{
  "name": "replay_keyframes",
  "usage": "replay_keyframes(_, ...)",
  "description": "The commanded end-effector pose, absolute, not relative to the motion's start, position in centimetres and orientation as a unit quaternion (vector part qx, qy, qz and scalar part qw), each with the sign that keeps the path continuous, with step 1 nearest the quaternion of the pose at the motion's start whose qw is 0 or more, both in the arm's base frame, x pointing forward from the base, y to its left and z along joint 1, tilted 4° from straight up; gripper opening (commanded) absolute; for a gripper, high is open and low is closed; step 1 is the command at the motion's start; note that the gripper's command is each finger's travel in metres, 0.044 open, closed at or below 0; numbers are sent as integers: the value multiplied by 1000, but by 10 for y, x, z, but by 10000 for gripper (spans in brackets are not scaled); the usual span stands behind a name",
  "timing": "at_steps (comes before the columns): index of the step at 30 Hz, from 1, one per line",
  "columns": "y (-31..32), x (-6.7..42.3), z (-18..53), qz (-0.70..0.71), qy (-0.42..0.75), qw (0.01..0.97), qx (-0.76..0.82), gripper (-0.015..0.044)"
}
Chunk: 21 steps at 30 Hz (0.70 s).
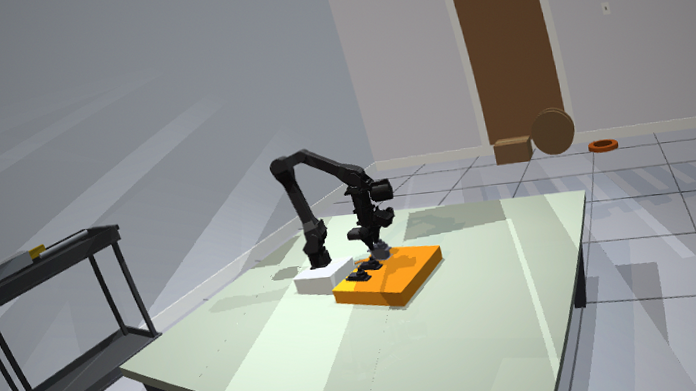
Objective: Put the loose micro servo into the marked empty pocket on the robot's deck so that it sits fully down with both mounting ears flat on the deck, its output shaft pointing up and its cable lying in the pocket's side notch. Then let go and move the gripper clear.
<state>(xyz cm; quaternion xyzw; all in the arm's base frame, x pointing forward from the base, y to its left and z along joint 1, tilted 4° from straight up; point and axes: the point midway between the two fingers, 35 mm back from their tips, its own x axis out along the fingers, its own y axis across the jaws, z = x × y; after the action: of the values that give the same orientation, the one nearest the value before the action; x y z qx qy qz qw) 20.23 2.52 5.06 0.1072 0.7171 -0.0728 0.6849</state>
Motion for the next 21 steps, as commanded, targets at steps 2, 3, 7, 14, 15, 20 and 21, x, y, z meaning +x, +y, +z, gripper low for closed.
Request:
replay_keyframes(2, 25, 202, 46, -73, 717, 685, 108, 0)
replay_keyframes(3, 25, 202, 45, -73, 717, 685, 108, 0)
replay_keyframes(7, 26, 202, 43, -73, 717, 685, 108, 0)
replay_keyframes(14, 26, 201, 38, -73, 717, 685, 108, 0)
replay_keyframes(15, 26, 201, 37, -73, 717, 685, 108, 0)
replay_keyframes(20, 26, 201, 34, -73, 717, 685, 108, 0)
replay_keyframes(21, 26, 201, 33, -73, 717, 685, 108, 0)
